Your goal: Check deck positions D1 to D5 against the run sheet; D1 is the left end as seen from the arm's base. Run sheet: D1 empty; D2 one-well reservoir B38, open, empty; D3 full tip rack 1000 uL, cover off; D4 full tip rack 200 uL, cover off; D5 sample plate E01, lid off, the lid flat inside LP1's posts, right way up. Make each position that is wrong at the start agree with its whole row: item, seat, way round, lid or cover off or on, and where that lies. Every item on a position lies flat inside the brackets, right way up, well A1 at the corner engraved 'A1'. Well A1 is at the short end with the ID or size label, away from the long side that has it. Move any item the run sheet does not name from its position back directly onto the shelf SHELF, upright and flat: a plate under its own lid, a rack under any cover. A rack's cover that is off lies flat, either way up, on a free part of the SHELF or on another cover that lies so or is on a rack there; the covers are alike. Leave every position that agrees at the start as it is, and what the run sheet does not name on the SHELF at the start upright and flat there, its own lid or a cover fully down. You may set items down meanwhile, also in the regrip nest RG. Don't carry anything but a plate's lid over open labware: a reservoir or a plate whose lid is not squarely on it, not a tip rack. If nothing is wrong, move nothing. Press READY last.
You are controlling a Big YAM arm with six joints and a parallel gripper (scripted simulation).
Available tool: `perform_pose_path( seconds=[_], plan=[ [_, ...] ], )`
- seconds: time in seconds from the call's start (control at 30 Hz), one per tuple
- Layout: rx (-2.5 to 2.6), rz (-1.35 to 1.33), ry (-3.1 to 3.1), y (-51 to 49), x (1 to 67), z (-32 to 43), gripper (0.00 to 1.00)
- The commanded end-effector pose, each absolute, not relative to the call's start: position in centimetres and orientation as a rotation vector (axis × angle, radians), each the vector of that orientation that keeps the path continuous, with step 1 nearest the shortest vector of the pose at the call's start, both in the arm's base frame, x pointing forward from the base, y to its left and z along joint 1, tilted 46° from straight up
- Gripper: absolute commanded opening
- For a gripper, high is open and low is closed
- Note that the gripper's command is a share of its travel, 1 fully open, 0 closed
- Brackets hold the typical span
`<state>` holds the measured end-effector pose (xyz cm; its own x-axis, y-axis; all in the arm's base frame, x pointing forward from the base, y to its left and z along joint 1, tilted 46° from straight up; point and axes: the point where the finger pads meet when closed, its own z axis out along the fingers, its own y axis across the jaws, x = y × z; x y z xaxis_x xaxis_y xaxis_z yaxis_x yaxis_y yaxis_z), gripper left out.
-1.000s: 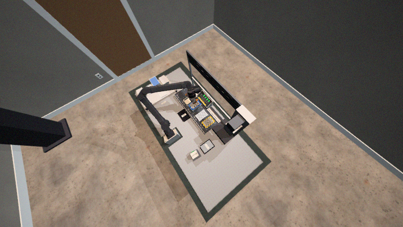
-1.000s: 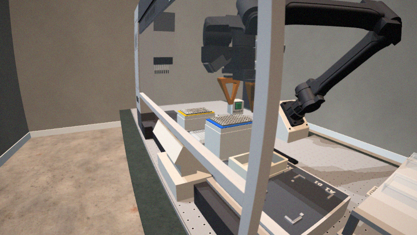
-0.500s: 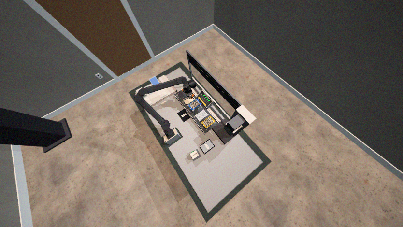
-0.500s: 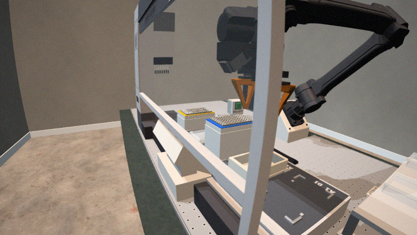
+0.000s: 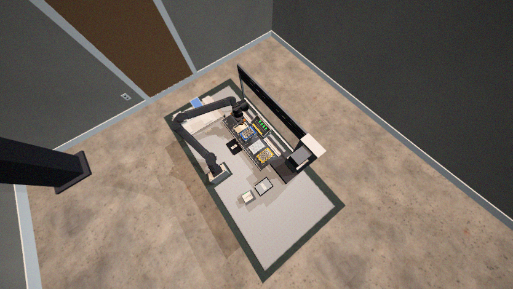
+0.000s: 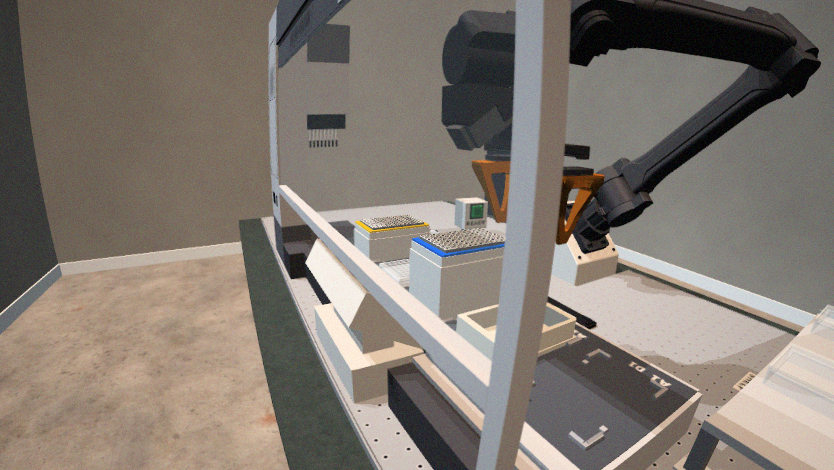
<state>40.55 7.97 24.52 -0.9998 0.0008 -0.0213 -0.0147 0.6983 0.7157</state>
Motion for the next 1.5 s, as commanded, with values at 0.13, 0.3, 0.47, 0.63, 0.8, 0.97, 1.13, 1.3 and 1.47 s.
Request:
perform_pose_path(
  seconds=[0.13,0.3,0.47,0.63,0.8,0.97,1.13,1.3,1.47],
  plan=[
    [0.005,1.192,2.845,7.2,41.2,26.1,1.00],
    [0.005,1.192,2.845,7.2,41.2,26.1,1.00],
    [0.005,1.192,2.846,7.2,41.2,26.1,1.00],
    [0.005,1.192,2.846,7.2,41.2,26.1,1.00],
    [-0.019,1.186,2.834,8.7,41.1,28.3,1.00],
    [-0.020,1.189,2.832,10.4,41.0,30.1,1.00],
    [-0.020,1.188,2.832,11.5,40.9,31.2,1.00],
    [-0.020,1.190,2.831,13.2,40.7,33.0,1.00],
    [-0.020,1.193,2.829,15.0,40.6,34.9,1.00]
  ],
)
